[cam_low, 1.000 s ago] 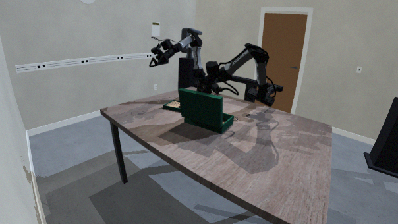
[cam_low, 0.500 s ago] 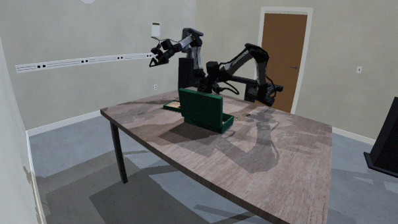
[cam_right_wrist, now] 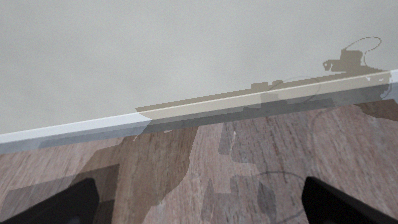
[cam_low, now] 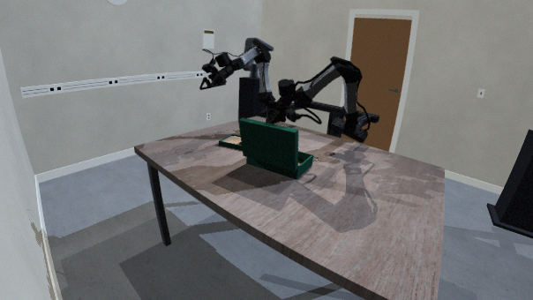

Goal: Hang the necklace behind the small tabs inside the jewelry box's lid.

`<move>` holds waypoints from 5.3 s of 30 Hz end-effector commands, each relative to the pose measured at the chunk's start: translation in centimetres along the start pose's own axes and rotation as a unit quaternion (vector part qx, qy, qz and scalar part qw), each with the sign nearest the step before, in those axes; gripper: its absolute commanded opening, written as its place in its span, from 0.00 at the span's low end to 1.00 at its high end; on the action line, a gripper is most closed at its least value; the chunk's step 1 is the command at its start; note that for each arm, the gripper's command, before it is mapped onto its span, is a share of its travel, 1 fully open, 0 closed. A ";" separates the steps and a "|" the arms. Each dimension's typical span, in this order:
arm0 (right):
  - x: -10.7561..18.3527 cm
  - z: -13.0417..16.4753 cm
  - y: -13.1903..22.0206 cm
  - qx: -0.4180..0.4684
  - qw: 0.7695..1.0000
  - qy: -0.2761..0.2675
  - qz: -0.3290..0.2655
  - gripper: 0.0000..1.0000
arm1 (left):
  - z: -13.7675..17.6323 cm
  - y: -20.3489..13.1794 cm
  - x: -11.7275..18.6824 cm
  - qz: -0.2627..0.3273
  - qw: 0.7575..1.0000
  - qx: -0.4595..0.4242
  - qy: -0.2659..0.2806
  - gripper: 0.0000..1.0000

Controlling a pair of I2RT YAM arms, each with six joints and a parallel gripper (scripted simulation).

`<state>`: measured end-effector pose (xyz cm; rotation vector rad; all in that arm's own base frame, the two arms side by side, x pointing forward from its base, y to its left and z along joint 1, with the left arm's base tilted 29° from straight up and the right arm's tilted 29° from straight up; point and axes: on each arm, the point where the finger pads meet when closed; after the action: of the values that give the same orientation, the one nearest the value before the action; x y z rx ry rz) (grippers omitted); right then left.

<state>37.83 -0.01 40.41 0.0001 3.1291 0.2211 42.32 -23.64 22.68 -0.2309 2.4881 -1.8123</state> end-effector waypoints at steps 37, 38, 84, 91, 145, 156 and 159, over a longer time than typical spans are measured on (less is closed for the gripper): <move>1.3 -3.1 0.8 0.004 0.999 -0.041 -0.013 1.00 | -1.0 -2.7 5.3 0.020 0.999 0.037 -0.005 0.00; 1.3 -3.1 0.8 0.004 0.999 -0.041 -0.013 1.00 | -1.1 -2.5 5.2 0.018 0.999 0.036 -0.006 0.00; 0.8 -1.3 0.5 0.005 1.000 -0.021 -0.011 1.00 | -11.2 -7.9 -1.0 0.051 0.960 -0.272 0.035 0.00; 0.4 -1.0 0.4 0.005 1.000 -0.016 -0.010 1.00 | -16.0 -9.1 -1.3 0.073 0.905 -0.415 0.055 0.00; 0.6 -2.2 0.4 0.005 1.000 -0.028 -0.008 1.00 | -29.1 -11.4 2.0 0.091 0.761 -0.642 -0.004 0.00; 0.6 -2.3 0.5 0.005 1.000 -0.029 -0.008 1.00 | -29.0 -11.1 1.7 0.087 0.761 -0.643 -0.001 0.00; 0.6 -2.3 0.5 0.005 1.000 -0.029 -0.008 1.00 | -29.0 -11.1 1.6 0.086 0.761 -0.643 0.000 0.00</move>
<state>37.90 -0.01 40.15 0.0003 3.1352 0.2196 37.82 0.00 40.51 -0.0001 3.1301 0.2185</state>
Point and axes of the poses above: on each arm, the point where the finger pads meet when closed, its own x axis back along the fingers, its own y axis across the jaws, z = x × y, and after that the axes turned 8 degrees about -x, right-handed
